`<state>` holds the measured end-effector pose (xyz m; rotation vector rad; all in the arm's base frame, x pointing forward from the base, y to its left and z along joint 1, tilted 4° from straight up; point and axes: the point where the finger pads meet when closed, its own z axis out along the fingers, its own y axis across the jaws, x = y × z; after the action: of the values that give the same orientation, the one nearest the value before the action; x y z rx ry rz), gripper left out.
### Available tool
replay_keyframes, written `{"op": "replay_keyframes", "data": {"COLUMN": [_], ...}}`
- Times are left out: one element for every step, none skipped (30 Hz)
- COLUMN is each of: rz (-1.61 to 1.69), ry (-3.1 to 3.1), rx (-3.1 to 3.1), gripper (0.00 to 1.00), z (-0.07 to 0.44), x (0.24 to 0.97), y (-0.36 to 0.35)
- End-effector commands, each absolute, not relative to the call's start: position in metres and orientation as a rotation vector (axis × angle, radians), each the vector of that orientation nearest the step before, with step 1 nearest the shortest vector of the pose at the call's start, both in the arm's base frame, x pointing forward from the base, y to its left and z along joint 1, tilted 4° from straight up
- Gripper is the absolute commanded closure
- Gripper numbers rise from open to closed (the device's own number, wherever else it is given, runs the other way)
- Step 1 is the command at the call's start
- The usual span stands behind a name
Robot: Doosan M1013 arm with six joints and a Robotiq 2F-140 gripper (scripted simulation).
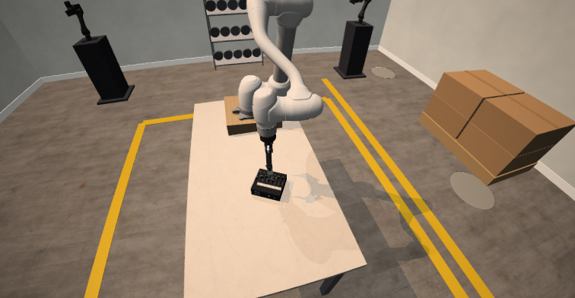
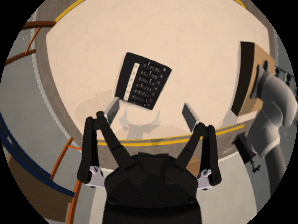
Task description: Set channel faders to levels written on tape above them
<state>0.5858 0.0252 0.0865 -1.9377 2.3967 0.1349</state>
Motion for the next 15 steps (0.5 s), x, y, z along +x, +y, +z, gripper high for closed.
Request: {"op": "replay_keyframes", "data": {"rz": [0.127,0.129,0.129,0.129,0.135,0.137,0.139,0.142,0.144,0.145,0.147,0.147,0.147,0.146,0.145], "ry": [2.661,2.705,2.705,2.705,2.823,2.85,2.876,2.907,2.939,2.968,2.994,3.019,3.042,3.063,3.082], "rx": [-1.597,-1.52,-1.52,-1.52,-1.292,-1.231,-1.169,-1.092,-1.009,-0.925,-0.842,-0.759,-0.675,-0.592,-0.508], "gripper": [0.0,0.0,0.0,0.0,0.0,0.0,0.0,0.0,0.0,0.0,0.0,0.0,0.0,0.0,0.0], "z": [0.095,0.096,0.096,0.096,0.098,0.099,0.1,0.101,0.102,0.103,0.103,0.104,0.104,0.104,0.104], "x": [0.602,0.605,0.605,0.605,0.608,0.61,0.612,0.614,0.616,0.617,0.618,0.619,0.619,0.62,0.62], "y": [0.017,0.015,0.015,0.015,0.014,0.013,0.011,0.01,0.009,0.009,0.008,0.008,0.007,0.007,0.007]}}
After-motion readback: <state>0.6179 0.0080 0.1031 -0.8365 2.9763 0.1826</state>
